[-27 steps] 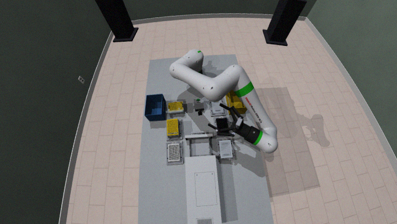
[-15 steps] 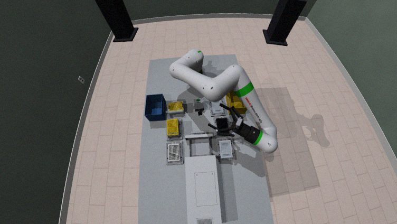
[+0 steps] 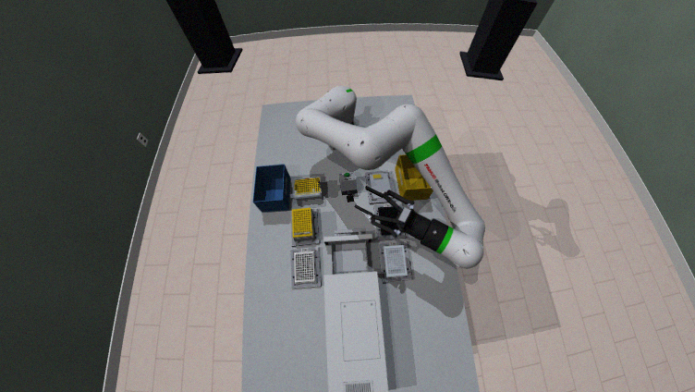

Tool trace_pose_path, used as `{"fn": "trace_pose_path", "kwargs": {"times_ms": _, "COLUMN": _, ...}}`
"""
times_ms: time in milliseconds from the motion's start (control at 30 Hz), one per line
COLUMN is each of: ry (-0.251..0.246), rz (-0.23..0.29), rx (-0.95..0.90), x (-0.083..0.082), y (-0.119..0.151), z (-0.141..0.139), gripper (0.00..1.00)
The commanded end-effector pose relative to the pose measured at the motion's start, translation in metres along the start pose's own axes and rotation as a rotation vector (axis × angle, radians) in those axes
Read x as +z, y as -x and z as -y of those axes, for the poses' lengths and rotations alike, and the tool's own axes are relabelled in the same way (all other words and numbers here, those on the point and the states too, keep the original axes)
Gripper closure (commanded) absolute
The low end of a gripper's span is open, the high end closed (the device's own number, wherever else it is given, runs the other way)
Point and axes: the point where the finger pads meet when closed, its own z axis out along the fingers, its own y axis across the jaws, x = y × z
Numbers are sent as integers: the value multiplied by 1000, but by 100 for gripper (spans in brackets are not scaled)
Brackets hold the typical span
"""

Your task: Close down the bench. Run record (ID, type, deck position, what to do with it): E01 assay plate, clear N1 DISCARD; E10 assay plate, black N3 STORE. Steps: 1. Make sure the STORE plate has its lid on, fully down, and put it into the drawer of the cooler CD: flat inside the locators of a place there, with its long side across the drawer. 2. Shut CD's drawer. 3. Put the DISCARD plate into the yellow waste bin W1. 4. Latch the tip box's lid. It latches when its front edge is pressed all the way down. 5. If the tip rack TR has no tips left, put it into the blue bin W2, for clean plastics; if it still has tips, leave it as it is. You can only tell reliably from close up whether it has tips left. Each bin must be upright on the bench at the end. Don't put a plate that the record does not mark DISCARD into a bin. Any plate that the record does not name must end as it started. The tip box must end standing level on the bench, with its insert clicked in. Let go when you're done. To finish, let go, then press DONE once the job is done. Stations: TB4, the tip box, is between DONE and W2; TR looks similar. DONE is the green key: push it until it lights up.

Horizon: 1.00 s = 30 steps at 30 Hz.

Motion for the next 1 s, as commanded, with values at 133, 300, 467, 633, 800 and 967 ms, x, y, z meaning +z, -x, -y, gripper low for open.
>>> {"fn": "trace_pose_path", "kwargs": {"times_ms": 133, "ry": -33, "rz": 141, "rx": -238, "x": 30, "y": -5, "z": 14, "gripper": 90}}
{"fn": "trace_pose_path", "kwargs": {"times_ms": 300, "ry": -53, "rz": 192, "rx": -322, "x": 41, "y": -5, "z": 18, "gripper": 90}}
{"fn": "trace_pose_path", "kwargs": {"times_ms": 467, "ry": -94, "rz": 277, "rx": -460, "x": 51, "y": -5, "z": 21, "gripper": 90}}
{"fn": "trace_pose_path", "kwargs": {"times_ms": 633, "ry": -149, "rz": 359, "rx": -593, "x": 68, "y": -3, "z": 25, "gripper": 90}}
{"fn": "trace_pose_path", "kwargs": {"times_ms": 800, "ry": -188, "rz": 407, "rx": -672, "x": 73, "y": -2, "z": 26, "gripper": 90}}
{"fn": "trace_pose_path", "kwargs": {"times_ms": 967, "ry": -267, "rz": 483, "rx": -798, "x": 87, "y": 1, "z": 27, "gripper": 90}}
